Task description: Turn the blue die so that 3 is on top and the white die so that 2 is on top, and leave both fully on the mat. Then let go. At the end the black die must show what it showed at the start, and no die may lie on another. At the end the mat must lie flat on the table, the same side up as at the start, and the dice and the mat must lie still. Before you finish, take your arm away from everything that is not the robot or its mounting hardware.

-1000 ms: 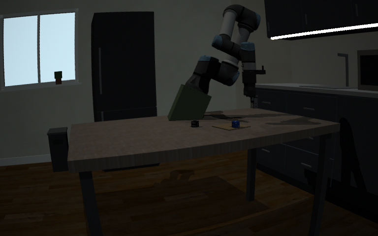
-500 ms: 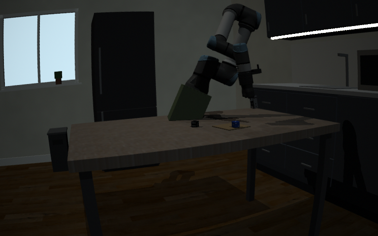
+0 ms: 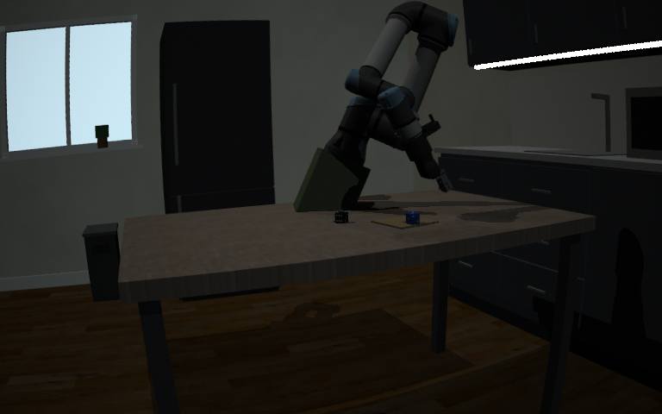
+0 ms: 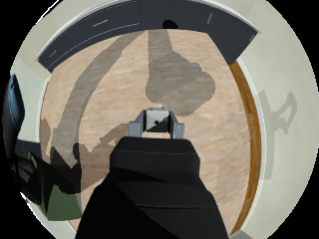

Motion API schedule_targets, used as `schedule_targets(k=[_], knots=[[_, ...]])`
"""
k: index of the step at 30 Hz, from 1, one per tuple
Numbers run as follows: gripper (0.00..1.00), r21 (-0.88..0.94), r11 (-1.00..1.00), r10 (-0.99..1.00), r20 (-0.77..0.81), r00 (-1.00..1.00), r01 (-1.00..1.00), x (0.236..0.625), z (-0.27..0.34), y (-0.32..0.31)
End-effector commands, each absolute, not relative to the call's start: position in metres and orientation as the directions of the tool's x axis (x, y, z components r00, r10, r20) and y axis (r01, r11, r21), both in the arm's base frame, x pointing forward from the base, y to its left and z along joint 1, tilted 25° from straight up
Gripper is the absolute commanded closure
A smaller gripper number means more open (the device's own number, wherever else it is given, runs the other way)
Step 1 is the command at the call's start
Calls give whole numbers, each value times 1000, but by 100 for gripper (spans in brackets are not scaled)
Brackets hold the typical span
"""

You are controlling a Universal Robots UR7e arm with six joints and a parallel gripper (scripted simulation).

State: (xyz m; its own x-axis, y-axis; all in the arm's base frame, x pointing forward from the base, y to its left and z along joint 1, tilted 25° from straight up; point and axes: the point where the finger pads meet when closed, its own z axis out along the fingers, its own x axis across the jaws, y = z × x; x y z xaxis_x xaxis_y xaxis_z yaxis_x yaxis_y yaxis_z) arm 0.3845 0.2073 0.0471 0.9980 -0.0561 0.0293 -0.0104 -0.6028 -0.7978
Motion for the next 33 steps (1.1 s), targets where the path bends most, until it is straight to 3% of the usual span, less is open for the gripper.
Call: schedule_targets(k=[1,19,33], knots=[[43,-889,-459,-72,46,996,8,388,50,208],[43,-991,-128,-64,41,997,33,387,47,208],[43,-998,-50,-62,42,997,39,386,48,207]])
